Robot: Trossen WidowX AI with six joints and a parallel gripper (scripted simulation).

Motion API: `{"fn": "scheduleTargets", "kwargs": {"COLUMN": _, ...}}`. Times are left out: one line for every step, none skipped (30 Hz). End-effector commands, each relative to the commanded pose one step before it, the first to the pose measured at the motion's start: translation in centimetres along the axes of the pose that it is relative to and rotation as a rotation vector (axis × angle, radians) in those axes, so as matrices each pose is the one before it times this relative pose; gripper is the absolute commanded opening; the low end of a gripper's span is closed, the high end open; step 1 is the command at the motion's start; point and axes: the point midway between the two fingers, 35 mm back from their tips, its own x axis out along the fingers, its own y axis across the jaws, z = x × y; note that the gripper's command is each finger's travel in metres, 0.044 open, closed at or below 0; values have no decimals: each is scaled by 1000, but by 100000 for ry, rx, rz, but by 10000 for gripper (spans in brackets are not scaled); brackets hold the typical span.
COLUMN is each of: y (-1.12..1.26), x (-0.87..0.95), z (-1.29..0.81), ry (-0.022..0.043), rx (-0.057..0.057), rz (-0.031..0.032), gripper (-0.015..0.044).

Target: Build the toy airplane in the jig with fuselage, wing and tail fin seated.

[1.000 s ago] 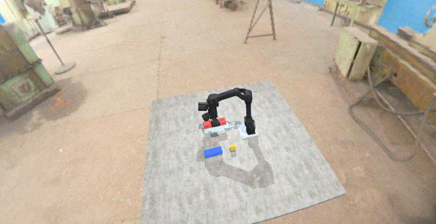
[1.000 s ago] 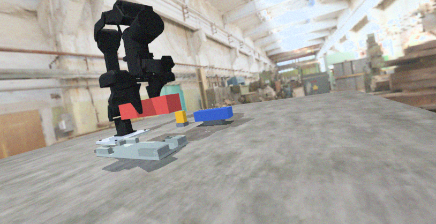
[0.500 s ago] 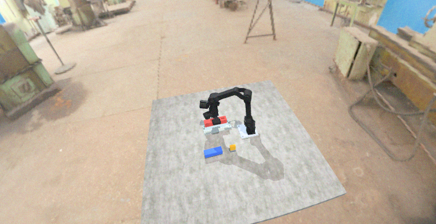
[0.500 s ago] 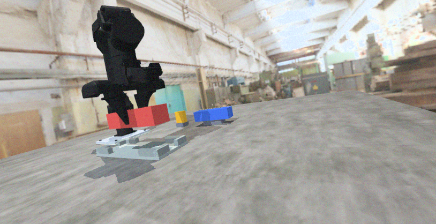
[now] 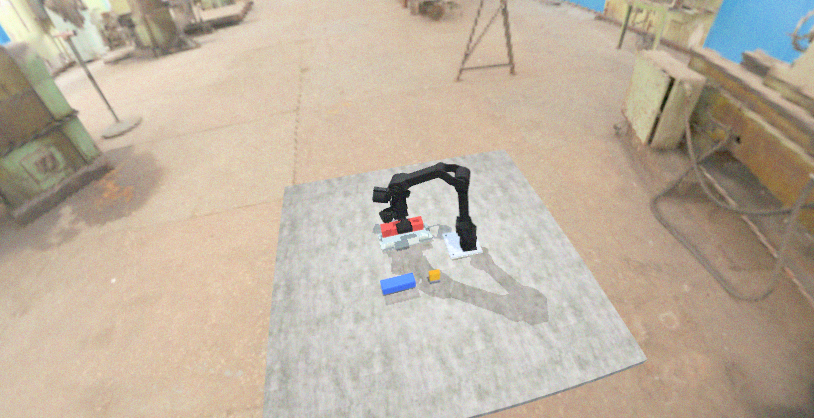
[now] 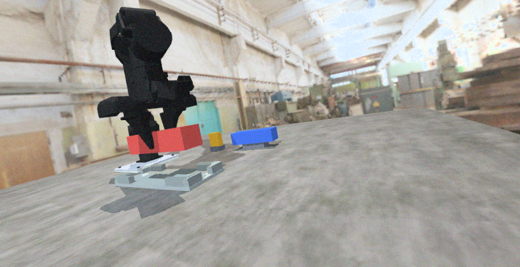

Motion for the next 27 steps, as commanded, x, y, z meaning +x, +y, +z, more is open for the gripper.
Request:
{"fn": "scheduleTargets", "kwargs": {"y": -40, "x": 392, "z": -15, "ry": 251, "rx": -305, "rz": -142, "gripper": 197}}
{"fn": "scheduleTargets", "kwargs": {"y": -6, "x": 164, "z": 8, "ry": 0, "rx": 0, "rz": -1, "gripper": 197}}
{"fn": "scheduleTargets", "kwargs": {"y": -5, "x": 164, "z": 7, "ry": 0, "rx": 0, "rz": -1, "gripper": 197}}
{"fn": "scheduleTargets", "kwargs": {"y": -5, "x": 164, "z": 6, "ry": 0, "rx": 0, "rz": 0, "gripper": 197}}
{"fn": "scheduleTargets", "kwargs": {"y": -4, "x": 164, "z": 5, "ry": 0, "rx": 0, "rz": 0, "gripper": 197}}
{"fn": "scheduleTargets", "kwargs": {"y": -4, "x": 164, "z": 4, "ry": 0, "rx": 0, "rz": 0, "gripper": 197}}
{"fn": "scheduleTargets", "kwargs": {"y": -4, "x": 164, "z": 3, "ry": 0, "rx": 0, "rz": 0, "gripper": 197}}
{"fn": "scheduleTargets", "kwargs": {"y": -3, "x": 163, "z": 2, "ry": 0, "rx": 0, "rz": 0, "gripper": 197}}
{"fn": "scheduleTargets", "kwargs": {"y": -3, "x": 163, "z": 1, "ry": 0, "rx": 0, "rz": 0, "gripper": 197}}
{"fn": "scheduleTargets", "kwargs": {"y": -2, "x": 163, "z": 0, "ry": 0, "rx": 0, "rz": 0, "gripper": 197}}
{"fn": "scheduleTargets", "kwargs": {"y": -2, "x": 163, "z": -1, "ry": 1, "rx": 0, "rz": 0, "gripper": 197}}
{"fn": "scheduleTargets", "kwargs": {"y": -1, "x": 163, "z": -2, "ry": 1, "rx": 0, "rz": 0, "gripper": 197}}
{"fn": "scheduleTargets", "kwargs": {"y": -1, "x": 163, "z": -3, "ry": 1, "rx": 0, "rz": 0, "gripper": 197}}
{"fn": "scheduleTargets", "kwargs": {"y": -1, "x": 162, "z": -4, "ry": 1, "rx": 0, "rz": 0, "gripper": 197}}
{"fn": "scheduleTargets", "kwargs": {"y": 0, "x": 162, "z": -4, "ry": 1, "rx": 0, "rz": 0, "gripper": 197}}
{"fn": "scheduleTargets", "kwargs": {"y": 0, "x": 162, "z": -5, "ry": 1, "rx": 0, "rz": 0, "gripper": 197}}
{"fn": "scheduleTargets", "kwargs": {"y": 1, "x": 162, "z": -6, "ry": 1, "rx": 0, "rz": 0, "gripper": 197}}
{"fn": "scheduleTargets", "kwargs": {"y": 0, "x": 161, "z": -8, "ry": 1, "rx": 0, "rz": 0, "gripper": 197}}
{"fn": "scheduleTargets", "kwargs": {"y": 1, "x": 161, "z": -9, "ry": 1, "rx": 0, "rz": 0, "gripper": 197}}
{"fn": "scheduleTargets", "kwargs": {"y": 1, "x": 160, "z": -10, "ry": 1, "rx": 0, "rz": 0, "gripper": 197}}
{"fn": "scheduleTargets", "kwargs": {"y": 2, "x": 160, "z": -11, "ry": 1, "rx": 0, "rz": 0, "gripper": 197}}
{"fn": "scheduleTargets", "kwargs": {"y": 2, "x": 159, "z": -12, "ry": 1, "rx": 0, "rz": 0, "gripper": 197}}
{"fn": "scheduleTargets", "kwargs": {"y": 2, "x": 128, "z": -10, "ry": 1, "rx": 0, "rz": 0, "gripper": 197}}
{"fn": "scheduleTargets", "kwargs": {"y": 1, "x": 77, "z": -6, "ry": 1, "rx": 0, "rz": 0, "gripper": 197}}
{"fn": "scheduleTargets", "kwargs": {"y": 0, "x": 25, "z": -2, "ry": 0, "rx": 0, "rz": 0, "gripper": 197}}
{"fn": "scheduleTargets", "kwargs": {"y": 0, "x": 0, "z": 0, "ry": 0, "rx": 0, "rz": 0, "gripper": 197}}
{"fn": "scheduleTargets", "kwargs": {"y": 0, "x": 0, "z": 0, "ry": 0, "rx": 0, "rz": 0, "gripper": 197}}
